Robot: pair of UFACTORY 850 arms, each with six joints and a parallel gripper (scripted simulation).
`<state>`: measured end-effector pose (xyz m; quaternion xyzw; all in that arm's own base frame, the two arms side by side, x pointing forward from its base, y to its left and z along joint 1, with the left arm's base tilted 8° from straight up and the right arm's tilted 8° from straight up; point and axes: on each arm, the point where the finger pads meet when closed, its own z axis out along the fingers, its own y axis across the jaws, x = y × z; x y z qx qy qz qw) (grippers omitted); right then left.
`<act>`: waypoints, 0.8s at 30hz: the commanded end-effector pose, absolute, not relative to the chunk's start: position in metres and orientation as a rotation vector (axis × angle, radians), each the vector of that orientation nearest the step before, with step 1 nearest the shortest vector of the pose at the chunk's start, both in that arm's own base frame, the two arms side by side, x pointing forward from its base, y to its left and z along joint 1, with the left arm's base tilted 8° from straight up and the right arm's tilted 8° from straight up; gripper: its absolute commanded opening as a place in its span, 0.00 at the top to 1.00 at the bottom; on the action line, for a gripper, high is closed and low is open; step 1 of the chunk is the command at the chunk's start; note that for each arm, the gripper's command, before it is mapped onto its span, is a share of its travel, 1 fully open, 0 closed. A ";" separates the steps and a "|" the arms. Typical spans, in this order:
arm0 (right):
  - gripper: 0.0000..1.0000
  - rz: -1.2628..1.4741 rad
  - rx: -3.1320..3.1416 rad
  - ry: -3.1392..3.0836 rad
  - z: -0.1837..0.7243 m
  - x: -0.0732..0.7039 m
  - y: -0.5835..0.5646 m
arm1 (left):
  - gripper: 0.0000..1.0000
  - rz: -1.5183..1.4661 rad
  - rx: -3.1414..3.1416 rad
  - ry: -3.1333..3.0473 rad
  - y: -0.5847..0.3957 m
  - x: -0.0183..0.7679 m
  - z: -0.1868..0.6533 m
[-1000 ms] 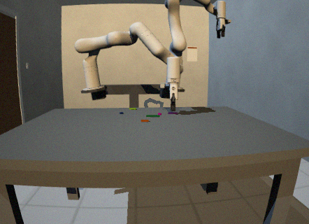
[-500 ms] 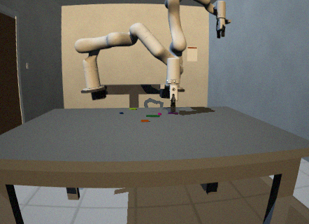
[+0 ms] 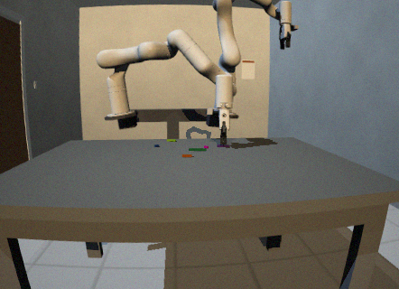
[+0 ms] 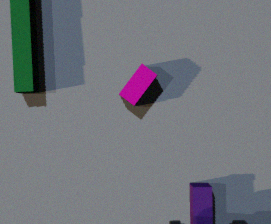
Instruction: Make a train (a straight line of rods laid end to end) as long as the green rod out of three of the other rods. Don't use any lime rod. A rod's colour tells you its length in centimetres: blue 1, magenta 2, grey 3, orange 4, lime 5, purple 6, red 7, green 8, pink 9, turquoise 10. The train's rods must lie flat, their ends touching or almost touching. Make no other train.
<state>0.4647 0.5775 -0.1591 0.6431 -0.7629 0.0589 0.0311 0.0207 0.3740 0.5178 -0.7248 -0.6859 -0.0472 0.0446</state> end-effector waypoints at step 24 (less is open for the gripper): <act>0.74 0.181 1.983 -2.353 -0.168 0.466 0.578 | 0.00 -0.146 -2.214 -2.095 0.374 0.021 0.519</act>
